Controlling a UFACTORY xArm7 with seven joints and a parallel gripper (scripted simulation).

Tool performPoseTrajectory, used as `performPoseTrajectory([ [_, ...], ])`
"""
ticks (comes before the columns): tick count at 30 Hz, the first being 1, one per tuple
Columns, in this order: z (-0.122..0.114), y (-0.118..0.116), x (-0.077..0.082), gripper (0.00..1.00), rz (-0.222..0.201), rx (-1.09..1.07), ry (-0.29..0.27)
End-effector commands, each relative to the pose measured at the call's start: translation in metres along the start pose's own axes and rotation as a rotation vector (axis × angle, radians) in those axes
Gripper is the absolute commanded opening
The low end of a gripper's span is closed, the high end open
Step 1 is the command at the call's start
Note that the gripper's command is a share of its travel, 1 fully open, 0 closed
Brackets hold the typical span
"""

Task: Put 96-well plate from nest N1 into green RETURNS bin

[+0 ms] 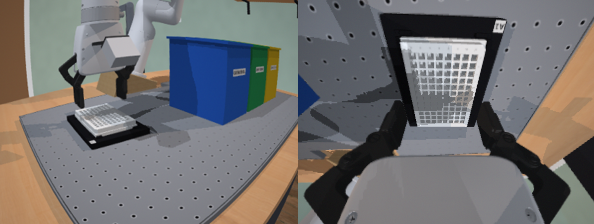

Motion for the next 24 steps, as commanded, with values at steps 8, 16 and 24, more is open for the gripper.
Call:
performPoseTrajectory([
  [8, 0.0011, 0.0011, -0.0104, 1.00, -0.003, 0.000, 0.004],
  [16, 0.0011, 0.0011, -0.0104, 1.00, -0.003, 0.000, 0.004],
  [24, 0.0011, 0.0011, -0.0138, 1.00, -0.003, 0.000, 0.004],
])
Point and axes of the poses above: the point where the finger pads meet when closed, its own x axis back along the fingers, its own y axis across the jaws, z = x × y, the point moved 10 cm from there along x, back along the fingers, and after that the axes turned 9 degrees about -x, right-handed, at the moved point
